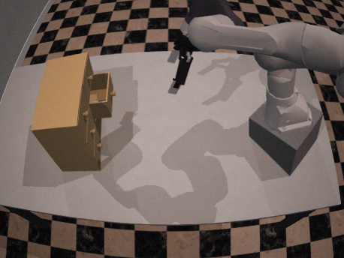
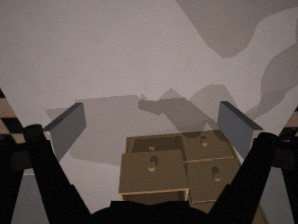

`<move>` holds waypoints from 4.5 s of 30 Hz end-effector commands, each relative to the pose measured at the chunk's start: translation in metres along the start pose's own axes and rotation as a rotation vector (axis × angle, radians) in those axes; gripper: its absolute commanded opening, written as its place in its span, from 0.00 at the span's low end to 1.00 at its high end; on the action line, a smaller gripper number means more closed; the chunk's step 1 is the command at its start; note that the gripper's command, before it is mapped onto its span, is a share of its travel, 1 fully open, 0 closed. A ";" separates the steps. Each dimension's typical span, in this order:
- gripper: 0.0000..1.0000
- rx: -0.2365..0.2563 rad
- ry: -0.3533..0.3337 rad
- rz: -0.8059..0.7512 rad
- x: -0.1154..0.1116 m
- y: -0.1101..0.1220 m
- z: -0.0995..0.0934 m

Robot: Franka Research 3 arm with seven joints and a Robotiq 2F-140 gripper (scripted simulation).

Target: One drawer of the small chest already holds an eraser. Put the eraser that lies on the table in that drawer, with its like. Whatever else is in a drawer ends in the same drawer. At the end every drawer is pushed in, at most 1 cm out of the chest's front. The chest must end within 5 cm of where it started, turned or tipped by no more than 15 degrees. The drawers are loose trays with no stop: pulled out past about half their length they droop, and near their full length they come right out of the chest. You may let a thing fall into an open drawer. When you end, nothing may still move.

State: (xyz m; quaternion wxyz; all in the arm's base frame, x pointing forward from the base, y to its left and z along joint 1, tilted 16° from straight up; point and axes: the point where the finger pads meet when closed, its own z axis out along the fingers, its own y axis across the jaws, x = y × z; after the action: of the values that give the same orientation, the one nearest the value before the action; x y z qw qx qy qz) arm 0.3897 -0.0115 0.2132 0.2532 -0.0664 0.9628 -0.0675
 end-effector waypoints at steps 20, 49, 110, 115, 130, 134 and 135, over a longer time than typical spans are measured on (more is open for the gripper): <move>1.00 0.007 -0.514 -0.075 -0.055 -0.007 0.064; 0.00 0.006 -0.547 -0.076 -0.057 -0.007 0.069; 0.00 0.006 -0.547 -0.076 -0.112 -0.005 0.108; 0.00 0.006 -0.547 -0.076 -0.112 -0.005 0.108; 0.00 0.006 -0.547 -0.076 -0.113 -0.005 0.109; 0.00 0.006 -0.547 -0.076 -0.113 -0.005 0.109; 0.00 0.006 -0.547 -0.076 -0.113 -0.005 0.109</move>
State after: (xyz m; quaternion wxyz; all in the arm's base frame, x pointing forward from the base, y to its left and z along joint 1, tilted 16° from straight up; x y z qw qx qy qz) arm 0.5409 -0.0083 0.1744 0.5009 -0.1148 0.8558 -0.0587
